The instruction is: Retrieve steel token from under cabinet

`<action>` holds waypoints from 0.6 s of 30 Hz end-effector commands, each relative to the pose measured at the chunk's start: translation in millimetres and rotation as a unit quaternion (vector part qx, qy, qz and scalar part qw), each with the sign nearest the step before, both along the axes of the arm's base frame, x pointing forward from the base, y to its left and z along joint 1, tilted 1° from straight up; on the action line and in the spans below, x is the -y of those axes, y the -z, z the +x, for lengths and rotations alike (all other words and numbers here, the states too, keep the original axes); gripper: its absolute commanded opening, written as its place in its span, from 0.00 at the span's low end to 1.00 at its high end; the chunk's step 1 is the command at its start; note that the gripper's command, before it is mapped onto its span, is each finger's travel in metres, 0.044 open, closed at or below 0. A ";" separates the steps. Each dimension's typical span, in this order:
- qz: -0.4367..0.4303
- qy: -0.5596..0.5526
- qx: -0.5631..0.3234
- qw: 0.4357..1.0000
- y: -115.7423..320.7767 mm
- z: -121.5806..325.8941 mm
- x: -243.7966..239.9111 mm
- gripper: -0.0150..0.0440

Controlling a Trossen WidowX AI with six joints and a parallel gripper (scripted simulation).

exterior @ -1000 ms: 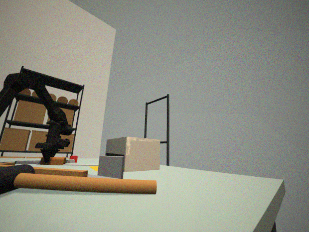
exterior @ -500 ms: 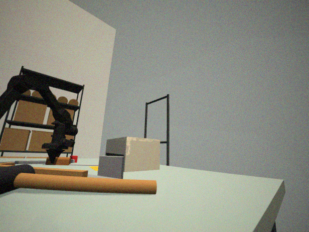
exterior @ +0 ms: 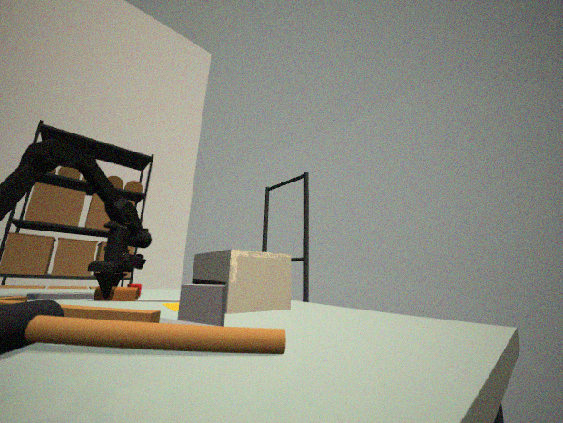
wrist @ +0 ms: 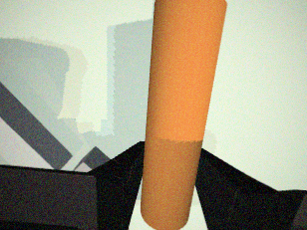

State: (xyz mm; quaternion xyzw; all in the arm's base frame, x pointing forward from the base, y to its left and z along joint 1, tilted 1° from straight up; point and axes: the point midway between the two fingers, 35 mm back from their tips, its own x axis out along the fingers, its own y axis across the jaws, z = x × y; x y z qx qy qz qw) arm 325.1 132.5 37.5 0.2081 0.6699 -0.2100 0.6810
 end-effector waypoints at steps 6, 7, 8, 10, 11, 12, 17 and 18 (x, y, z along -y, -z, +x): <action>0.000 -0.001 0.003 1.000 -0.7 14.5 9.3 0.25; 0.000 -0.001 0.003 1.000 -0.7 15.9 10.1 0.25; 0.000 -0.001 0.003 1.000 -0.7 17.2 11.0 0.25; 0.000 -0.001 0.003 1.000 -0.8 19.9 12.7 0.25; 0.000 -0.001 0.003 1.000 -0.9 21.1 13.5 0.25; 0.000 -0.001 0.003 1.000 -0.9 22.3 14.3 0.25; 0.000 -0.001 0.003 1.000 -1.1 28.5 18.3 0.25; 0.000 -0.001 0.003 1.000 -1.2 29.7 19.1 0.25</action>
